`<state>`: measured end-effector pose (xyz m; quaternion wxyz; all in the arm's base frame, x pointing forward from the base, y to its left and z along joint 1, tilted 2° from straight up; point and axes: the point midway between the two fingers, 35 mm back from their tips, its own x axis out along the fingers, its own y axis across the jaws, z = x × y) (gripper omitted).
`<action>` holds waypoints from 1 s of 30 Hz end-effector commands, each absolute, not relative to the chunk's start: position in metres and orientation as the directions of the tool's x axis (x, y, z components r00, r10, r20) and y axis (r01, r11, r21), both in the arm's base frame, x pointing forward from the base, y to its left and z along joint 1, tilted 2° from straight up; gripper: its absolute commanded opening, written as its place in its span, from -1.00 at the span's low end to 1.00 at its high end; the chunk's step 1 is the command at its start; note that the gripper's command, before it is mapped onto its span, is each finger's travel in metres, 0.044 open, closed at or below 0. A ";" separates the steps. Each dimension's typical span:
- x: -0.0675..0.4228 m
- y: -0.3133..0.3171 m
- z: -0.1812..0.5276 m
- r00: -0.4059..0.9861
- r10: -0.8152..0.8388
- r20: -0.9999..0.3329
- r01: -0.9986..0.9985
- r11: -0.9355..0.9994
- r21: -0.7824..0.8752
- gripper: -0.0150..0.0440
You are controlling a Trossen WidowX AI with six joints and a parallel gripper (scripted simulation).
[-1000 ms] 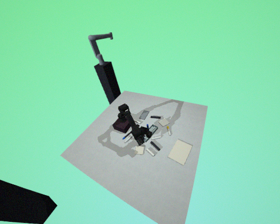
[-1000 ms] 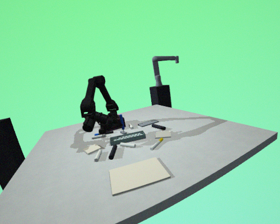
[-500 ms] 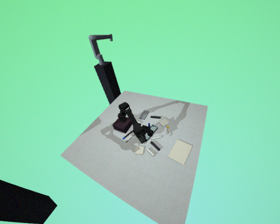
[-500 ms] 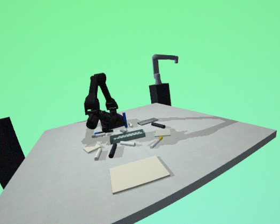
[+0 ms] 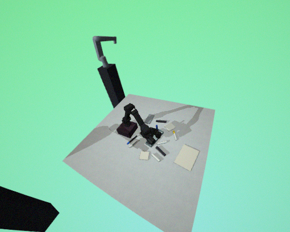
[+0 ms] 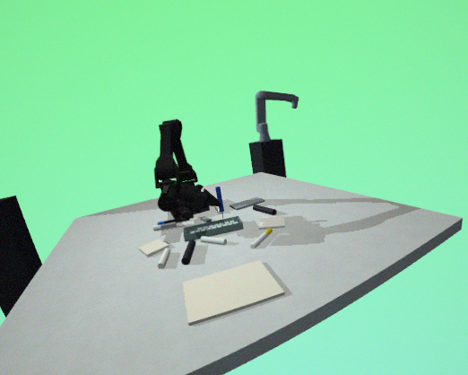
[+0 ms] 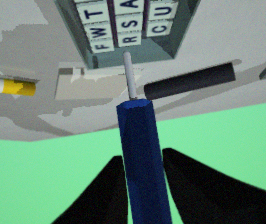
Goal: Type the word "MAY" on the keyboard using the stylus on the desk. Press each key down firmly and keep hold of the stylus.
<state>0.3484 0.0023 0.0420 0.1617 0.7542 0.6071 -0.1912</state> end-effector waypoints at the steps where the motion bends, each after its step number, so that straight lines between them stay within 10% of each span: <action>1: 0.346 0.005 0.028 0.185 0.857 -0.480 0.977 -0.212 -0.003 -0.49; 30: 0.345 0.006 0.028 0.185 0.857 -0.480 0.977 -0.212 -0.003 -0.22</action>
